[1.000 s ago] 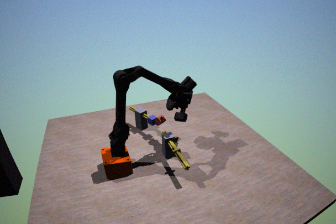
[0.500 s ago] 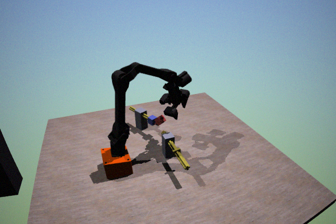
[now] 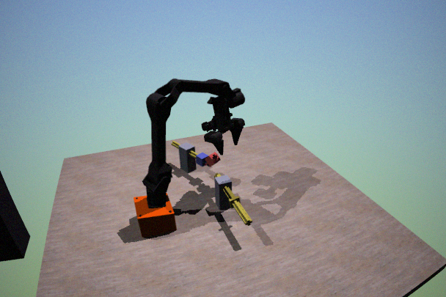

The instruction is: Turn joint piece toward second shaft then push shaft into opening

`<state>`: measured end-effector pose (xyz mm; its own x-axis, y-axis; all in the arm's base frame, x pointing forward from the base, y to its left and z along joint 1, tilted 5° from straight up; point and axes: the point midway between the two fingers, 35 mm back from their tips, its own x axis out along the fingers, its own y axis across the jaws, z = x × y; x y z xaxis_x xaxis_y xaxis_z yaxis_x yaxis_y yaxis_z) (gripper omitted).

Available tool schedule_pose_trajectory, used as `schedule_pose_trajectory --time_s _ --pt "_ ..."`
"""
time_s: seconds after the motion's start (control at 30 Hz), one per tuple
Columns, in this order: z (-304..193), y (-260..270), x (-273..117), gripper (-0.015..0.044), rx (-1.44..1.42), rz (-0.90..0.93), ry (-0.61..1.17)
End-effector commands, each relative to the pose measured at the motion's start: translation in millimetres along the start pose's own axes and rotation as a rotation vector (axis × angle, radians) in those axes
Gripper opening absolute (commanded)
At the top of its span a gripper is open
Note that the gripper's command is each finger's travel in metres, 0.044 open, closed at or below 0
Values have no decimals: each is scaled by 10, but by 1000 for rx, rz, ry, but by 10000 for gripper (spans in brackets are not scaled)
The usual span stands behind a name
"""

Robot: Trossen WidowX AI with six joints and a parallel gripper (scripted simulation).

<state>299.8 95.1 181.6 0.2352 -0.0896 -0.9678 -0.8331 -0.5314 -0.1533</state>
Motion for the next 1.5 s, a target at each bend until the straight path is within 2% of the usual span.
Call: schedule_pose_trajectory --time_s 0.0,0.13,0.73,1.47 --pt "-9 78 -83 440 11 40 34" --pt "-5 75 -55 440 11 40 34" --pt "135 103 676 440 14 43 31" --pt "826 90 580 440 15 43 24"
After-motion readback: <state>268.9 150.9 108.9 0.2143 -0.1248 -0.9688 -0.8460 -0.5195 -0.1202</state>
